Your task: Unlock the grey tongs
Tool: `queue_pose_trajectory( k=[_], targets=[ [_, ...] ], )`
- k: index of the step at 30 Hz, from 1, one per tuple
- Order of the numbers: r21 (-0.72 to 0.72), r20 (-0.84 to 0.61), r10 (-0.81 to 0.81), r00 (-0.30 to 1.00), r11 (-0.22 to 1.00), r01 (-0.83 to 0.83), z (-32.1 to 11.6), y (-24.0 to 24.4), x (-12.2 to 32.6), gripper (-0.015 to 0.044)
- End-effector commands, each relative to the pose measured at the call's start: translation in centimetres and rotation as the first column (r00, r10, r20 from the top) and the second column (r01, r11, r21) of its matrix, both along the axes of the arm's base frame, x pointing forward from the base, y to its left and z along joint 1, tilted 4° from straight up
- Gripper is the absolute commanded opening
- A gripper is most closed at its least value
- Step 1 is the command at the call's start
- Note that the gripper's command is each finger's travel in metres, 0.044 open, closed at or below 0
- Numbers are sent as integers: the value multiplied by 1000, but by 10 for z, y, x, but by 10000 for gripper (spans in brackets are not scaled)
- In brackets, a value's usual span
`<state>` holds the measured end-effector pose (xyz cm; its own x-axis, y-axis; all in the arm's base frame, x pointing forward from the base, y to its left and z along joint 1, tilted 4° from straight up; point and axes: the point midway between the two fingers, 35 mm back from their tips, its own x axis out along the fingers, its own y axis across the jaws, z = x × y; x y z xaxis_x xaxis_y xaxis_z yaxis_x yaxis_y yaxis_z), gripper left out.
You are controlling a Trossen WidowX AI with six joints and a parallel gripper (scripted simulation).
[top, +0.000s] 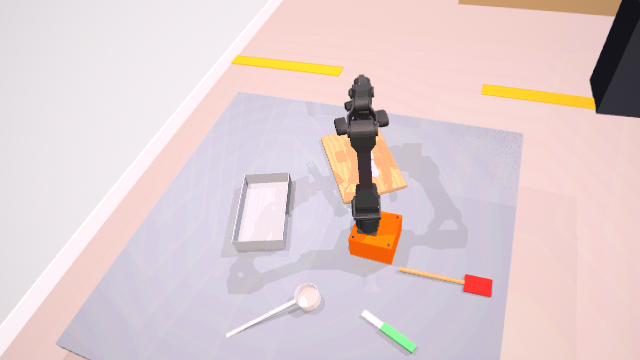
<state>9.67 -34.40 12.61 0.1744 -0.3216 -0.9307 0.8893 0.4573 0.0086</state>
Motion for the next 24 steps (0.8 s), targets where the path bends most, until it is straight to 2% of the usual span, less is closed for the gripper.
queue_pose_trajectory(
  k=[1,24],
  targets=[
    [-83,58,-12,998,996,17,9,0,-1,-150],
    [-497,287,69,956,864,87,52,14,-10,-150]
  ],
)
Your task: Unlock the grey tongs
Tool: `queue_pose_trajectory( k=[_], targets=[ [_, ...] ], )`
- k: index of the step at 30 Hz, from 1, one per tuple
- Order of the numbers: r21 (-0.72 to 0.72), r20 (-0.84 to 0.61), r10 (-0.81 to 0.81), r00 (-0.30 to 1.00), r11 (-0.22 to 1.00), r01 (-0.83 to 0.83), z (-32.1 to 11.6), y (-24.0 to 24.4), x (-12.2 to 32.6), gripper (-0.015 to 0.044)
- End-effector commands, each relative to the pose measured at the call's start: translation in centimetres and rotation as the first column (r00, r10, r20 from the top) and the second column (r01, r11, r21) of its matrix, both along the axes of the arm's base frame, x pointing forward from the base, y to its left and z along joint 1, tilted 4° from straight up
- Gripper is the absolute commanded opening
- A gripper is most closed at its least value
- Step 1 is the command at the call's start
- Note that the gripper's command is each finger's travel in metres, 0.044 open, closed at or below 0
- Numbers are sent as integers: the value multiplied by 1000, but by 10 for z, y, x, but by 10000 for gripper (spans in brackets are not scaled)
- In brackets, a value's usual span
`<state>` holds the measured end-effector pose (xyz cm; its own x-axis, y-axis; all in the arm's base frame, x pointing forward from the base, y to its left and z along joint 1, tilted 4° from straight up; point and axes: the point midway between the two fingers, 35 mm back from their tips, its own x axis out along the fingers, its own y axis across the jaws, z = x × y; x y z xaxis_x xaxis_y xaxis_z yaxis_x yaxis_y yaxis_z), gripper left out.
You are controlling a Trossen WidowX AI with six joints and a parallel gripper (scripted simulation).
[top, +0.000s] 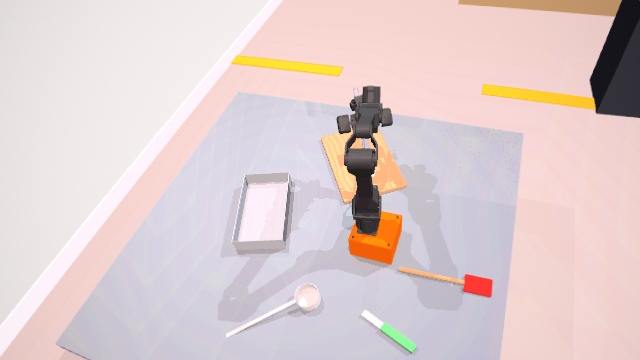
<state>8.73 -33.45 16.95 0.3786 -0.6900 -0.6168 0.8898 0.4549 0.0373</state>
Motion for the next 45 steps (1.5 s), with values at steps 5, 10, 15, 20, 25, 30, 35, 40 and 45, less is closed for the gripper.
queue_pose_trajectory(
  k=[5,10,15,20,25,30,35,40,45],
  targets=[
    [-172,72,19,997,985,-7,18,12,-3,-150],
    [-272,101,40,994,962,-11,27,21,-5,-150],
    [-365,122,65,990,931,-16,35,32,-7,-150],
    [-378,124,68,990,926,-16,36,33,-7,-150],
    [-378,124,68,990,926,-16,36,33,-7,-150],
    [-378,124,68,990,926,-16,36,33,-7,-150],
    [-378,124,68,990,926,-16,36,33,-7,-150],
    [-378,124,68,990,926,-16,36,33,-7,-150],
    [-378,124,68,990,926,-16,36,33,-7,-150]
  ],
)
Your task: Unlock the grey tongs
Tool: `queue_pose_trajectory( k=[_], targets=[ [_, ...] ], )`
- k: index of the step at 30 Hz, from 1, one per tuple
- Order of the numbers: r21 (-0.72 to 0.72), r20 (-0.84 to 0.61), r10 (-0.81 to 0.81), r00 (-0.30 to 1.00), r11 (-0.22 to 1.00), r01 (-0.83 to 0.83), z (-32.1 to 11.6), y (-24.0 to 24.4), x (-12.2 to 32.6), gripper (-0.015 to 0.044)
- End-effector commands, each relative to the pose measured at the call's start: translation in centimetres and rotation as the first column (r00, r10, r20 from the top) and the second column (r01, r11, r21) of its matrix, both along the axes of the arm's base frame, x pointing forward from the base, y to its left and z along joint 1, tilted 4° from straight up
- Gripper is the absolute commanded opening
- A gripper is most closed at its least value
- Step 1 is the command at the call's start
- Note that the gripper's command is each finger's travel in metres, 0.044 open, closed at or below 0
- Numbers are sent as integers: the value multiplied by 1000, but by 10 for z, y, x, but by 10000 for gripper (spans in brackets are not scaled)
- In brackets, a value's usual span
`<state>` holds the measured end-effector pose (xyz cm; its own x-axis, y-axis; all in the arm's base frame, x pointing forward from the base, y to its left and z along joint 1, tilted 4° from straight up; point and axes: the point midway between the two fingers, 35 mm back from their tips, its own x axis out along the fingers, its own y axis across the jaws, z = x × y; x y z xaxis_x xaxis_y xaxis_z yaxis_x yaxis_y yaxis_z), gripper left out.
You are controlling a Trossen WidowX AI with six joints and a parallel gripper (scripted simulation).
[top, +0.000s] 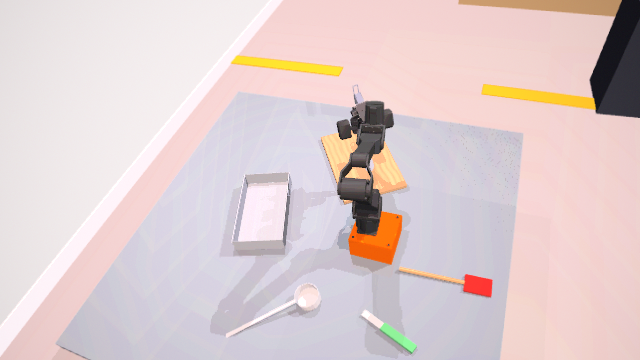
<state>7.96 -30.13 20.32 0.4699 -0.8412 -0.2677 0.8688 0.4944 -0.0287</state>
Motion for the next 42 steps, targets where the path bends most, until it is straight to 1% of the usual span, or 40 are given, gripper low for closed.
queue_pose_trajectory(
  k=[1,9,13,27,42],
  targets=[
    [-8,6,2,1000,1000,-2,2,0,0,-150],
    [-8,6,2,1000,1000,-2,2,0,0,-150],
    [21,0,-3,1000,1000,3,0,-3,1,-150],
    [258,-81,-21,997,965,42,-21,-26,6,-150],
    [487,-200,1,980,868,99,-46,-39,12,-150]
  ],
)
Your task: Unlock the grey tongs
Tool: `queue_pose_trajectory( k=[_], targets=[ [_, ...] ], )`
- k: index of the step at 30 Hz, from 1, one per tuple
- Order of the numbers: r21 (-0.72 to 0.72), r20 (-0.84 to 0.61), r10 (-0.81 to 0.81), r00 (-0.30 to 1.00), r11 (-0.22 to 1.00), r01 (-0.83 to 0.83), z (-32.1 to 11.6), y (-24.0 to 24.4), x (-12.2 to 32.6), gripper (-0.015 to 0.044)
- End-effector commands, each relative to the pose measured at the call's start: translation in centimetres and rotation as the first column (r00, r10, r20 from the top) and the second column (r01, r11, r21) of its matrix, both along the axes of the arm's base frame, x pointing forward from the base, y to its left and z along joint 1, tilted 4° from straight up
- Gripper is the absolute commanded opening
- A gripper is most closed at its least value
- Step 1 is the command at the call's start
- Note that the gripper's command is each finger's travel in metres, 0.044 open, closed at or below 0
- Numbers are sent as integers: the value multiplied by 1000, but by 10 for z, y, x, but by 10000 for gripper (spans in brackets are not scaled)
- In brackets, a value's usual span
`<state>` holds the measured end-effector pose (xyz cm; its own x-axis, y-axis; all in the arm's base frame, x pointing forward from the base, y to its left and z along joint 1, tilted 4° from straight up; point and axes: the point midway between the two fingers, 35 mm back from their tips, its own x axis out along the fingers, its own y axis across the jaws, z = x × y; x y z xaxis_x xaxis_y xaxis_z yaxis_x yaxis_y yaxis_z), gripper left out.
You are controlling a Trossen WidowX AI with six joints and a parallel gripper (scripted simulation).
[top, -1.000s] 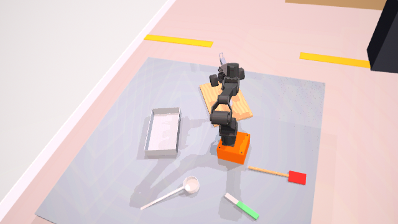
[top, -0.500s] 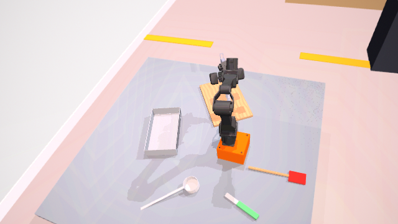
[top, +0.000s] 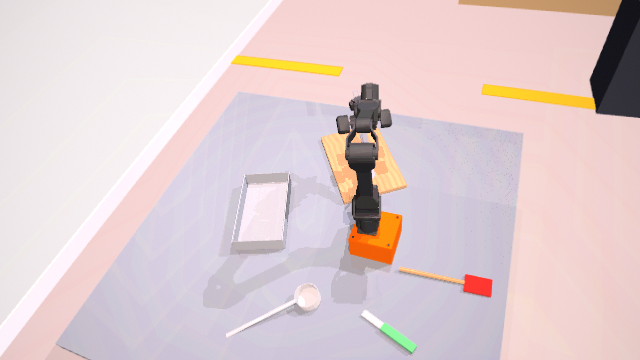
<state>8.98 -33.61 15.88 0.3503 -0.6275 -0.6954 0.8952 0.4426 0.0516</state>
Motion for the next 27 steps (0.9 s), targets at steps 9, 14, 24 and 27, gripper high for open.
queue_pose_trajectory(
  k=[9,14,24,27],
  targets=[
    [191,-114,20,993,982,2,-16,-7,5,-150],
    [271,-162,37,986,963,8,-24,-8,6,-150],
    [420,-259,93,961,907,25,-37,-6,8,-150],
    [462,-287,115,951,886,32,-41,-5,8,-150]
  ],
)
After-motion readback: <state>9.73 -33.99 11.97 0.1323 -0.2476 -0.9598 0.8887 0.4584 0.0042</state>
